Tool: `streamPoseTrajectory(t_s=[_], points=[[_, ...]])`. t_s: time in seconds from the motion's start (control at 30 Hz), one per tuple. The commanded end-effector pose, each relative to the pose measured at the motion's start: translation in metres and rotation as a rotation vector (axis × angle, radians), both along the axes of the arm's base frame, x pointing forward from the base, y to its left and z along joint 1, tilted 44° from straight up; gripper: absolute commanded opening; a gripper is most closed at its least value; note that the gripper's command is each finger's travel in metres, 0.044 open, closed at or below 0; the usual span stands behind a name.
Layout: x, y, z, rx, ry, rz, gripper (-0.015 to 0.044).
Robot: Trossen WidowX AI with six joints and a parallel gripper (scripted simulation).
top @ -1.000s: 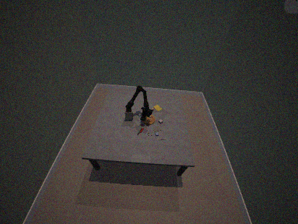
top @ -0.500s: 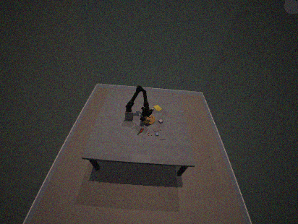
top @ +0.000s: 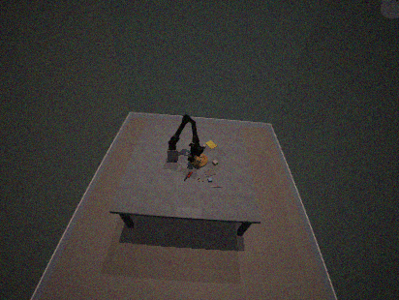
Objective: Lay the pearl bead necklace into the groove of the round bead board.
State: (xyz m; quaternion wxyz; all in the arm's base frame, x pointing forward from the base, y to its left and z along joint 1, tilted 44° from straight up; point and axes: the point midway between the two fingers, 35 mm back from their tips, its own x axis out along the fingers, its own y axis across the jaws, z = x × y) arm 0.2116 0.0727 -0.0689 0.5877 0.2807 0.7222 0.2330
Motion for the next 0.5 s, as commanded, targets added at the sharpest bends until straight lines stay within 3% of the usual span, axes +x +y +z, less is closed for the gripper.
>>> streamPoseTrajectory(t_s=[0.0,0.23,0.4,0.47], points=[[0.0,0.0,0.0,-0.002,-0.005,0.006,0.044],[0.017,-0.023,0.019,0.03,-0.16,0.169,0.0256],[0.017,-0.024,0.02,0.031,-0.165,0.174,0.0125],[0.017,-0.021,0.017,0.031,-0.165,0.174,0.012]])
